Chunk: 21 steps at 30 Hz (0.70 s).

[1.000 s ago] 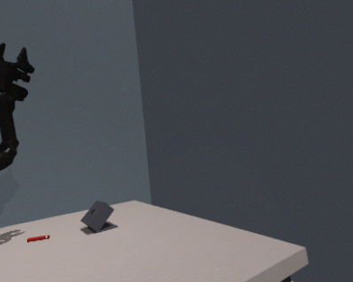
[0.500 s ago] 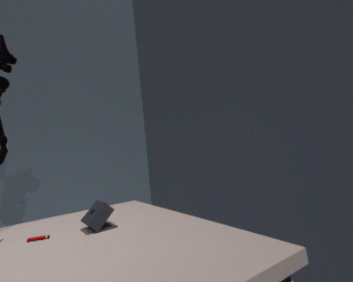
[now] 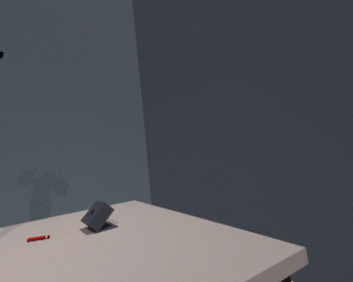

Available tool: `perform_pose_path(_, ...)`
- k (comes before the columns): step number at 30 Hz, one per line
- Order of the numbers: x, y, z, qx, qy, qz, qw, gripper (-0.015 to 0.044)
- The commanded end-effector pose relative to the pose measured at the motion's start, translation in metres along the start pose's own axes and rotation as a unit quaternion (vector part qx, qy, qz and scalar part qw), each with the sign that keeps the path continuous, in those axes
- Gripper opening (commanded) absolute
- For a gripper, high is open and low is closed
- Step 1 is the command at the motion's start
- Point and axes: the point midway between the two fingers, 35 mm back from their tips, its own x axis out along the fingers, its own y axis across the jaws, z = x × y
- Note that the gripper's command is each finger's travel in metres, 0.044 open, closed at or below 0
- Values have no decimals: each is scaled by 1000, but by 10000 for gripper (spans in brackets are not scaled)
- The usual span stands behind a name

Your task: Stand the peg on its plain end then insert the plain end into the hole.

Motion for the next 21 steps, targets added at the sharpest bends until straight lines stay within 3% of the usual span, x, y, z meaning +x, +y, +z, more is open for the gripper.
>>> perform_pose_path(1,7,6,-36,7,35,17,999,440)
perform_pose_path(21,20,76,-136,38,107,142,983,440)
